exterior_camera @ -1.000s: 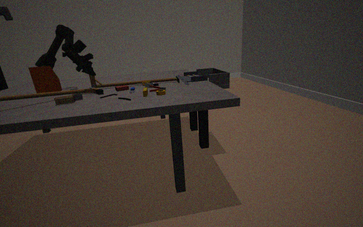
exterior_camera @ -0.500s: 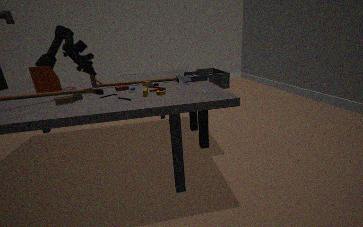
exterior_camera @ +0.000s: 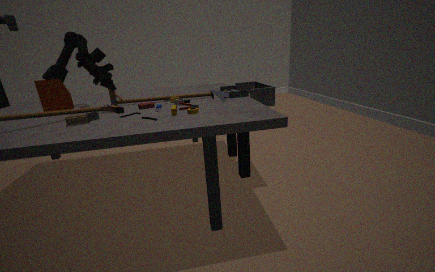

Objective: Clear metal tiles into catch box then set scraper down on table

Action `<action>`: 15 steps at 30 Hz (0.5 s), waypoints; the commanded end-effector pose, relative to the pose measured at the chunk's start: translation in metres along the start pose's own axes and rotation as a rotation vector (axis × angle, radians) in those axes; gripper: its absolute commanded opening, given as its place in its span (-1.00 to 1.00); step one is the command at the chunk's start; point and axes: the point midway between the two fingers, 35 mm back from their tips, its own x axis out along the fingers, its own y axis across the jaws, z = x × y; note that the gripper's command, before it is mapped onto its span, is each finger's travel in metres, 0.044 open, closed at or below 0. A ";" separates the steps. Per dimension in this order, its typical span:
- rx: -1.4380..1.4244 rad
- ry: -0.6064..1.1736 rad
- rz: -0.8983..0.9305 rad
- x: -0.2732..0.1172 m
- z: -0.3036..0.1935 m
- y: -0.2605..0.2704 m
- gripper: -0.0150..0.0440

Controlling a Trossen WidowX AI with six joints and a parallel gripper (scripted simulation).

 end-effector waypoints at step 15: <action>-0.015 -0.007 0.004 -0.003 0.001 0.025 -0.49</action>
